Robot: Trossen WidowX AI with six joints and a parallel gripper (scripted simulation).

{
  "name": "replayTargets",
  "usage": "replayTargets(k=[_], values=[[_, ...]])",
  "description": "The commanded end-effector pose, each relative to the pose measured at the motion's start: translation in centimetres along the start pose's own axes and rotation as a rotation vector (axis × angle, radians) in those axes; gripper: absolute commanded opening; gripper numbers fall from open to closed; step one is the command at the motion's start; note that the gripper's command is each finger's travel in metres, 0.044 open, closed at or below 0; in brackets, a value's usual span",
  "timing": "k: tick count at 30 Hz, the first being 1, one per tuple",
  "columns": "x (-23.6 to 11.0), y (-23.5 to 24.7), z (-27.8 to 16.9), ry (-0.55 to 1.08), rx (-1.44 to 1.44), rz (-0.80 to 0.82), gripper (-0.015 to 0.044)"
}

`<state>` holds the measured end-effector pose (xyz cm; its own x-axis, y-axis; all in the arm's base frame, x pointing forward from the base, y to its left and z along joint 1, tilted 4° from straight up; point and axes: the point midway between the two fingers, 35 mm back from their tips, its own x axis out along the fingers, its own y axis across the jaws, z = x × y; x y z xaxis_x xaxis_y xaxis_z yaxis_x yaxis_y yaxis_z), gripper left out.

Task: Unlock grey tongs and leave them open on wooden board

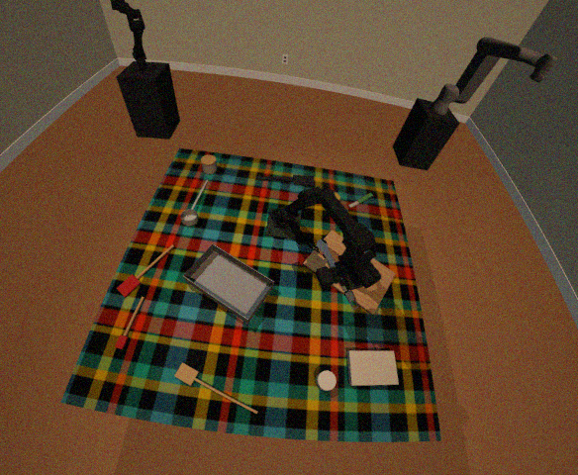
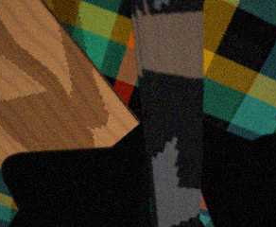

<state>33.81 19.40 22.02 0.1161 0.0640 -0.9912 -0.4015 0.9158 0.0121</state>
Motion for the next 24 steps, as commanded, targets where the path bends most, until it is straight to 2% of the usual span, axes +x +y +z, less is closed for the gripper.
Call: replayTargets(k=[1, 24], values=[[0.0, 1.9, -0.5, 0.005, -0.064, -0.002, -0.015], [-0.2, 15.1, -6.0, 0.019, -0.493, 0.015, -0.015]])
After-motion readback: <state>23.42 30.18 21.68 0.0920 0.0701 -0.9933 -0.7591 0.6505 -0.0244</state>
